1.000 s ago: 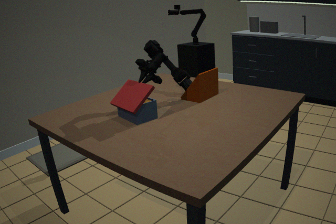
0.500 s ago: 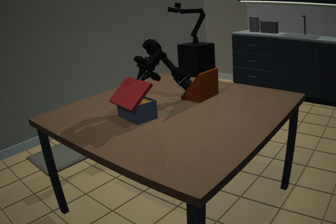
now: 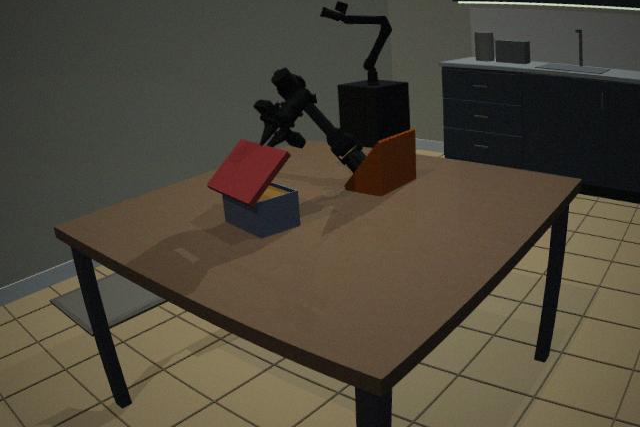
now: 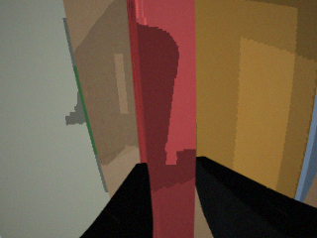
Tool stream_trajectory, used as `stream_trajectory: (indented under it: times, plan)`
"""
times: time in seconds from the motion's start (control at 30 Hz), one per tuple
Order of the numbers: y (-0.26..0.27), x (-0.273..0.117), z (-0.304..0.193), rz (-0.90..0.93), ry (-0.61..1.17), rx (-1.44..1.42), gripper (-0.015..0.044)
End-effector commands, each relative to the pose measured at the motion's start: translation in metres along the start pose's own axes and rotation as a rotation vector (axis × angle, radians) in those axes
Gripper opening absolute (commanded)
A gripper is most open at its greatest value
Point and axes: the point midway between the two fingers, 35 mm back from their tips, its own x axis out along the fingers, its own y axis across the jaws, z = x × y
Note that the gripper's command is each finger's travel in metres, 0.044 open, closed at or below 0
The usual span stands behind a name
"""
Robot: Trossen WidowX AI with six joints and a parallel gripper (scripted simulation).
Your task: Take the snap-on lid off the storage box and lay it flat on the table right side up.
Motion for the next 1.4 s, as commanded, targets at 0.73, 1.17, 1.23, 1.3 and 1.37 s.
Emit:
stream_trajectory:
  times: [0.73,1.17,1.23,1.3,1.37]
  plan:
    - [0.016,-0.015,0.011,0.006,-0.001,0.004,0.0000]
    - [0.013,-0.018,0.036,0.005,-0.001,0.003,0.0000]
    - [0.013,-0.018,0.040,0.005,-0.001,0.002,0.0000]
    - [0.012,-0.019,0.044,0.005,-0.001,0.002,0.0000]
    - [0.012,-0.019,0.048,0.005,-0.001,0.002,0.0000]
